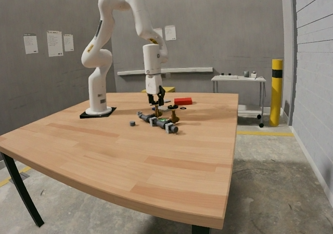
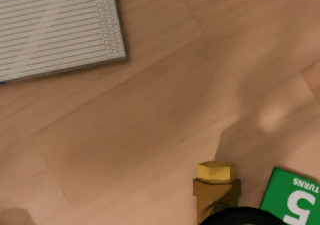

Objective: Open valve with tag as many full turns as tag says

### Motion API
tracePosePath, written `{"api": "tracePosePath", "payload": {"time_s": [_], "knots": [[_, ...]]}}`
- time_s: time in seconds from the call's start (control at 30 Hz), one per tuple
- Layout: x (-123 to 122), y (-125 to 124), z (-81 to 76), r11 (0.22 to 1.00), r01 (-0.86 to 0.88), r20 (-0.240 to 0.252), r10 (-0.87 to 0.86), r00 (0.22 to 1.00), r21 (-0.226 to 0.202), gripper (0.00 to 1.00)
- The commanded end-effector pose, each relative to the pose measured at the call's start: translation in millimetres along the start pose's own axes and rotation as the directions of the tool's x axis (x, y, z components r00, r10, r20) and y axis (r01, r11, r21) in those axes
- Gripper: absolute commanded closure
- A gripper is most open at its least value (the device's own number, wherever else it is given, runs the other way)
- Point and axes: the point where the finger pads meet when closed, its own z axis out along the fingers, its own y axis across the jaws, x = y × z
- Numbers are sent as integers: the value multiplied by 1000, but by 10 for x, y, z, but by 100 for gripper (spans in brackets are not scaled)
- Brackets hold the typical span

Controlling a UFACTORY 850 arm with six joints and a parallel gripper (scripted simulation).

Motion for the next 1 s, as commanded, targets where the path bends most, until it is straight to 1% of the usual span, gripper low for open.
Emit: {"api": "tracePosePath", "payload": {"time_s": [0.0,0.67,0.83,0.97], "knots": [[1,8,-5,1000,0,-1,0,1000,-2,0],[1,8,-5,1000,-9,-1,9,1000,-2,0],[1,8,-5,997,-82,-1,82,997,-2,0],[1,8,-5,977,-215,-1,215,977,-1,0]]}}
